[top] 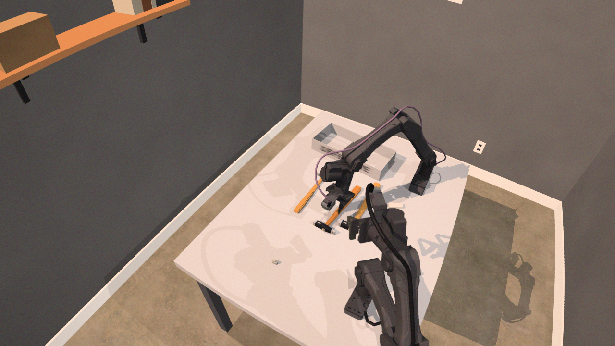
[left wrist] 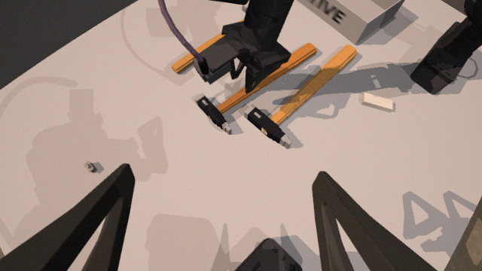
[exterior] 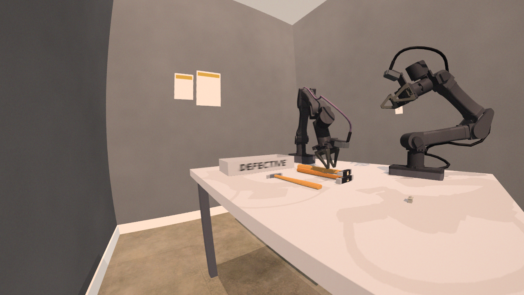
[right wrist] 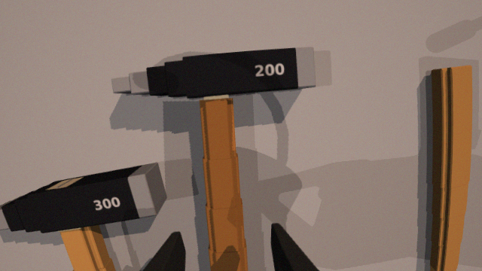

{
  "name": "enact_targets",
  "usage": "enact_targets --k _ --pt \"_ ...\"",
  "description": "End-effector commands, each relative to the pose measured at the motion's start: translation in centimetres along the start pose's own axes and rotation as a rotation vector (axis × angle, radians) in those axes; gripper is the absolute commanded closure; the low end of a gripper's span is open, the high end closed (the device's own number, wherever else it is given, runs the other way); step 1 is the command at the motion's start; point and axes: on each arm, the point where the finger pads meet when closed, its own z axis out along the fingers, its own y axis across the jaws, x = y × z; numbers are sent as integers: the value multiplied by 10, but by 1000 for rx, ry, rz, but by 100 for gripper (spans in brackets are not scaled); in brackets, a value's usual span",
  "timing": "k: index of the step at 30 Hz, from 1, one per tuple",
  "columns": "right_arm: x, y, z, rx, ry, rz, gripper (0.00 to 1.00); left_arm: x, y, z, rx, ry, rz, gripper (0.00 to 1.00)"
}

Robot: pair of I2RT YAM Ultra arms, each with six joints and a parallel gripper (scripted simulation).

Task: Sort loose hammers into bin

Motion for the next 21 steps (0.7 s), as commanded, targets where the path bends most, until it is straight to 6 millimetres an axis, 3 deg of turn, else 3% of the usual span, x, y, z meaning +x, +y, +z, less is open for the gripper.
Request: enact_targets --k 1,11,21 --pt "-7 2 5 8 53 19 59 -3 2 -15 -20 -29 2 0" --pt "-16 1 8 9 31 5 59 -3 2 -15 -22 -30 2 0" --pt "-18 0 26 18 30 9 59 -3 2 -15 -22 -30 2 0"
